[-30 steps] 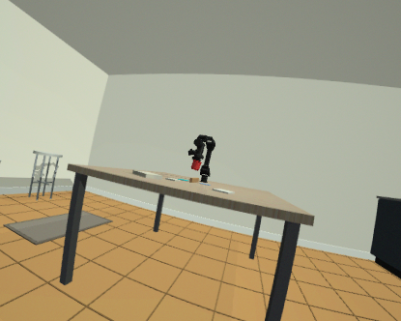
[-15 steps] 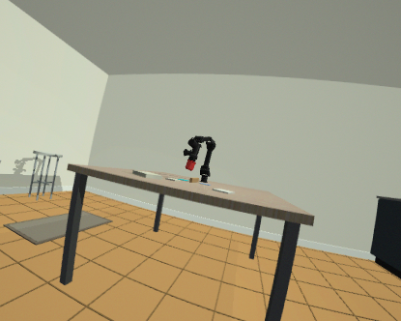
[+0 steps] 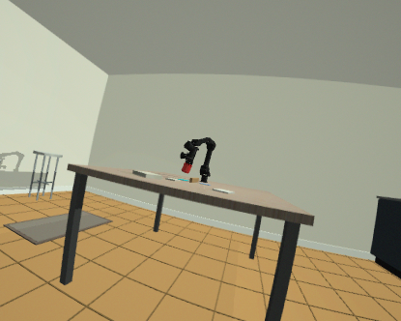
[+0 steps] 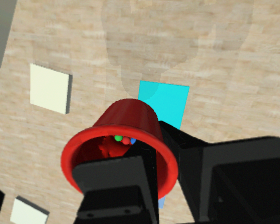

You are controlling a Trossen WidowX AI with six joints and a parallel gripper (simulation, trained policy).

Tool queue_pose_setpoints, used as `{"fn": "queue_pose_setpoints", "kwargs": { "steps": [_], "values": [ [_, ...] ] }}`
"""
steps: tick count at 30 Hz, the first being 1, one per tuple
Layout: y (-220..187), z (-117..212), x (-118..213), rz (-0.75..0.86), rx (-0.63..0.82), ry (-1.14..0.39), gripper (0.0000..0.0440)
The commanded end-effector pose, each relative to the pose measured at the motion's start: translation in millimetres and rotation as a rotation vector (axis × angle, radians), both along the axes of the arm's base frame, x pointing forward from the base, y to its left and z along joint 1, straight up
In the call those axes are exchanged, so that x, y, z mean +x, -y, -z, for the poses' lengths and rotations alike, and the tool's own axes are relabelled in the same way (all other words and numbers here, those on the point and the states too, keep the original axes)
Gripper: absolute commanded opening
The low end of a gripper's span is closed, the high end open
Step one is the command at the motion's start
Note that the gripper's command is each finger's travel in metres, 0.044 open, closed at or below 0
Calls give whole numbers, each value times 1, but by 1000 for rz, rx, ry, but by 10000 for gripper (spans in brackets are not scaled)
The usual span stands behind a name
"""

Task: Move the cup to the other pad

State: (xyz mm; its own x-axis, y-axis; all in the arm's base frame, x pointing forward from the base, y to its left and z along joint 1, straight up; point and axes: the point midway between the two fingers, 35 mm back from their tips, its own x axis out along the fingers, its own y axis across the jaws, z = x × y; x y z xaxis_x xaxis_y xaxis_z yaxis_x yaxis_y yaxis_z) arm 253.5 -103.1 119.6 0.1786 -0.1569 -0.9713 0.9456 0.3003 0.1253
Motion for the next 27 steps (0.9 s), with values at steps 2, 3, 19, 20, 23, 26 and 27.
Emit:
{"fn": "queue_pose_setpoints", "kwargs": {
  "steps": [2, 3, 19, 20, 23, 26, 27],
  "values": [
    [5, 14, -5, 14, -3, -7, 0],
    [6, 17, -6, 16, -2, -8, 0],
    [8, 56, -30, 57, 12, -58, 18],
    [8, 57, -31, 60, 11, -56, 28],
    [11, 59, -31, 69, 7, -43, 65],
    [16, 55, -28, 77, -1, -10, 131],
    [17, 53, -26, 81, -3, 5, 153]
  ]
}}
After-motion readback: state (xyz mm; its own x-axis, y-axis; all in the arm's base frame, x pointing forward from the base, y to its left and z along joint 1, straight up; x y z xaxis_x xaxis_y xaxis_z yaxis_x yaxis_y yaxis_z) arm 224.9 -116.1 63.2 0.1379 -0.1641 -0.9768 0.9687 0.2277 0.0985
